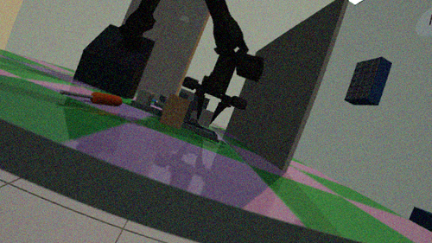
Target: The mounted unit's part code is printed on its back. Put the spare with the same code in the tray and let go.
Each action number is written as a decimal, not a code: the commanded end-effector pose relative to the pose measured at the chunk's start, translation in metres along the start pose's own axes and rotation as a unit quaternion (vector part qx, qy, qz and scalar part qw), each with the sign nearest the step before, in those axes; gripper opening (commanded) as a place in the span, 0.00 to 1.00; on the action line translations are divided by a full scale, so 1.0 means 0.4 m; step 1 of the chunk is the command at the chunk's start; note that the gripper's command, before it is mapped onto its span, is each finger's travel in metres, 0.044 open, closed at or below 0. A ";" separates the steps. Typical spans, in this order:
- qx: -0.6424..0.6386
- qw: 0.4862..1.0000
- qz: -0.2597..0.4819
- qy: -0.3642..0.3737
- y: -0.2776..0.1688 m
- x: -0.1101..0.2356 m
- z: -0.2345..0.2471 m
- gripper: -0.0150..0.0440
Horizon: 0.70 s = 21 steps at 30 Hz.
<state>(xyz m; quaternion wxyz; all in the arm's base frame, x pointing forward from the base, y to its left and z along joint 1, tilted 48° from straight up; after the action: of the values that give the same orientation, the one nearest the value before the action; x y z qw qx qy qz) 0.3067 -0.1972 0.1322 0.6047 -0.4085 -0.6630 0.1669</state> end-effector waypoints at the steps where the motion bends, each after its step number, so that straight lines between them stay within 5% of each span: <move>1: 0.002 1.000 -0.002 -0.001 0.001 -0.011 0.003 0.25; 5: 0.002 1.000 -0.001 -0.001 0.000 -0.019 0.005 0.25; 21: 0.000 1.000 0.001 0.000 -0.001 -0.012 0.003 0.97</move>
<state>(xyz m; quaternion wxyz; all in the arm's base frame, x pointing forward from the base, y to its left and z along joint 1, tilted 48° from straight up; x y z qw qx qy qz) 0.3052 -0.2008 0.1290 0.6047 -0.4086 -0.6627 0.1682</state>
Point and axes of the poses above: the point midway between the two fingers, 35 mm back from their tips, its own x axis back along the fingers, its own z axis across the jaws, y = z × x, the point moved 8 cm from there along x, back along the fingers, and after that the axes turned 13 degrees about -x, right-handed, at the moved point
